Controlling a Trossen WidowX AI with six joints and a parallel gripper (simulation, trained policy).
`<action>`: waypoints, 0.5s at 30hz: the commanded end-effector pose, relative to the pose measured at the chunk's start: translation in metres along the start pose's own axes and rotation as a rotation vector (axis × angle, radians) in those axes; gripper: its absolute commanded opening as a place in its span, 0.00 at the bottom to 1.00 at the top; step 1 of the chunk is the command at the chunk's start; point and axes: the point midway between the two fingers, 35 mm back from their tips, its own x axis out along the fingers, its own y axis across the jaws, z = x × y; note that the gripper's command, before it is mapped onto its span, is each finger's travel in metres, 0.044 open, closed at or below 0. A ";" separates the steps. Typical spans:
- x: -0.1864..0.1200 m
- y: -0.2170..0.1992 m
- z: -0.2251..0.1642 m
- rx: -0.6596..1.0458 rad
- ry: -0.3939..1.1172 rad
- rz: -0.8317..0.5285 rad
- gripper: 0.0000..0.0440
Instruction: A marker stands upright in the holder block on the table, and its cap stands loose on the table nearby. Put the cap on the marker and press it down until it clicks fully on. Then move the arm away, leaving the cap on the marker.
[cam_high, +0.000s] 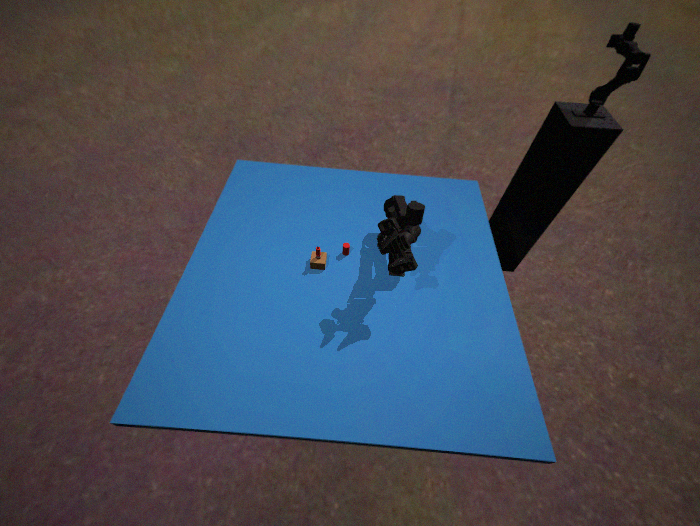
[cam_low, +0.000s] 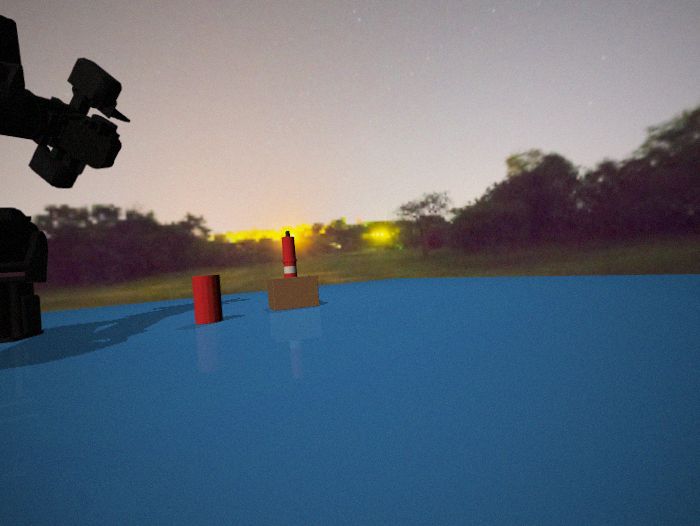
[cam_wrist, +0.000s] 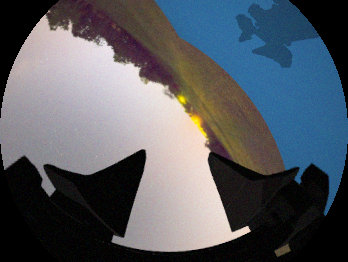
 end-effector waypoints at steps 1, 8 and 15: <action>0.001 0.000 0.000 -0.005 -0.015 -0.024 0.72; 0.002 -0.002 0.005 -0.019 -0.053 -0.060 0.74; 0.003 -0.004 0.010 -0.031 -0.096 -0.094 0.76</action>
